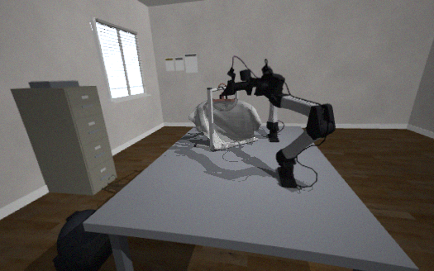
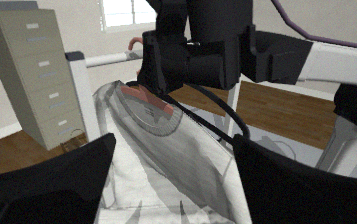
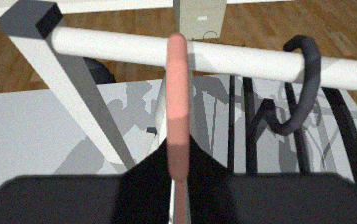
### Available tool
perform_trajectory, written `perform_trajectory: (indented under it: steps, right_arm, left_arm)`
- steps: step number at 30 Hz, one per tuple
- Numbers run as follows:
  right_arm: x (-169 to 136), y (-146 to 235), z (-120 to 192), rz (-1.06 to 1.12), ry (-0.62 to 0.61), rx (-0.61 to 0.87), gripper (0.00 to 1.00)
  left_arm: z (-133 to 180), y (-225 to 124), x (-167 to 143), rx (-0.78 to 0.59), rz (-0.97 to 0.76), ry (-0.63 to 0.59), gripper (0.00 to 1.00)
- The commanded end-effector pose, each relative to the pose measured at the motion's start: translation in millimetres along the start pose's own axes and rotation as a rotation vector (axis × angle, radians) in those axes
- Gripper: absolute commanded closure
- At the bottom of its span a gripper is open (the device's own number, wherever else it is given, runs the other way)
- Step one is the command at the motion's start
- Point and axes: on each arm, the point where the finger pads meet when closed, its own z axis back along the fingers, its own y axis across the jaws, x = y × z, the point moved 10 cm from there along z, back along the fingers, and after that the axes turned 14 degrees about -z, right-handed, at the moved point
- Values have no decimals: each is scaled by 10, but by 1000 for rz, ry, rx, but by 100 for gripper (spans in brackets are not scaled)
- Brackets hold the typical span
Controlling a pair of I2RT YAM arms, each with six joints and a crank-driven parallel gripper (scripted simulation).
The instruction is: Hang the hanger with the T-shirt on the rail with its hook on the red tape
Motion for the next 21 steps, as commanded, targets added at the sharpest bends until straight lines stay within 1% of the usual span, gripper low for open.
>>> perform_trajectory:
  steps: [1, 13, 16, 18, 21]
  right_arm:
    - [309, -21, 80, -120, -91, 14, 98]
    - [312, -13, 69, -122, -89, 27, 98]
    - [324, 30, -15, -121, -90, 48, 98]
    - [277, 64, -111, -114, -84, 51, 98]
    - [285, 74, -243, -121, -88, 53, 98]
  left_arm:
    - [-37, 38, 187, 24, -6, -71, 0]
    - [-37, 38, 187, 24, -6, -71, 0]
    - [-37, 38, 189, 24, -6, -72, 0]
    - [-37, 38, 189, 24, -6, -72, 0]
    - [-37, 38, 189, 24, -6, -72, 0]
